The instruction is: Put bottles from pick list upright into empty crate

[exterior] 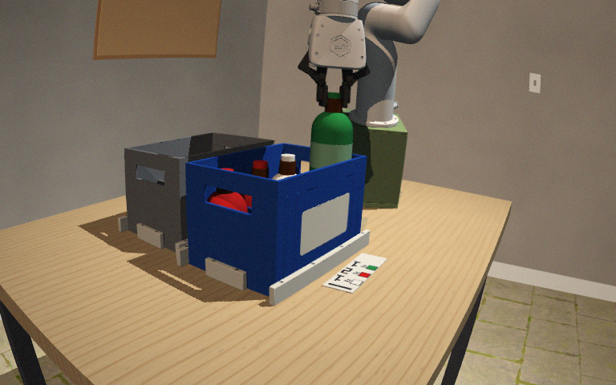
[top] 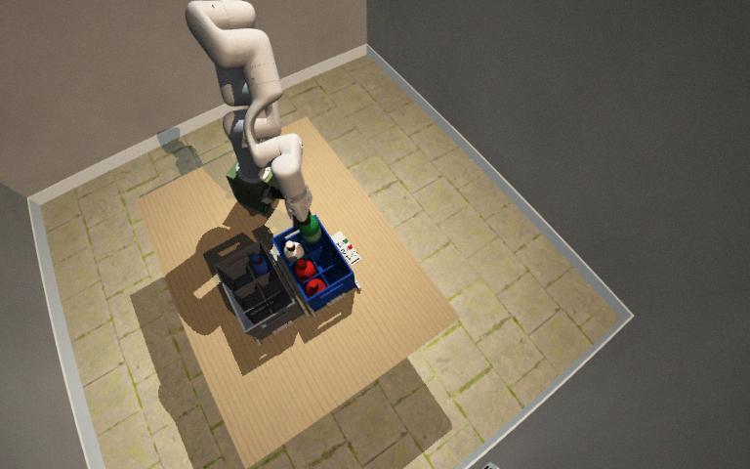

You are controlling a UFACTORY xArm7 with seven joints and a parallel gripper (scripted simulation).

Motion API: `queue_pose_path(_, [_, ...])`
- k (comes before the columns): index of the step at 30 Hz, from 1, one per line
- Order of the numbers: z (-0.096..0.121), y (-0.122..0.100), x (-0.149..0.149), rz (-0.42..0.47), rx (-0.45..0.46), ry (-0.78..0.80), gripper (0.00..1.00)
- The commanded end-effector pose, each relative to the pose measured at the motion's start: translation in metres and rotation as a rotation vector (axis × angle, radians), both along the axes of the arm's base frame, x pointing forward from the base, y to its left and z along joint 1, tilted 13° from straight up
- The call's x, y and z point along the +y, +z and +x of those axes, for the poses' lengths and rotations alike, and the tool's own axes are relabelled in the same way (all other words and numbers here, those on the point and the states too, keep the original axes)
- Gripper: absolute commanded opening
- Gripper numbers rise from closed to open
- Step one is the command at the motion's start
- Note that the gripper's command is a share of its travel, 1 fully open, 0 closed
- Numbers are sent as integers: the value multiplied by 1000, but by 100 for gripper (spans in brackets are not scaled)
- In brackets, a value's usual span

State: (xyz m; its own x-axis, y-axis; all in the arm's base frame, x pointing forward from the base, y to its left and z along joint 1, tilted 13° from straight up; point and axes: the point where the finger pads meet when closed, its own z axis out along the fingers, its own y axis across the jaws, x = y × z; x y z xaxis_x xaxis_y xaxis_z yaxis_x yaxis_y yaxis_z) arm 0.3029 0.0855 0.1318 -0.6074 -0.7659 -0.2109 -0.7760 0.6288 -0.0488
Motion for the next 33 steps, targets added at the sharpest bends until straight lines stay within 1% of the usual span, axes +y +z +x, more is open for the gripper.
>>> queue_pose_path(1, [2,-3,1,1,-3,0,0])
queue_pose_path(33, [7,-30,4,1,-3,0,0])
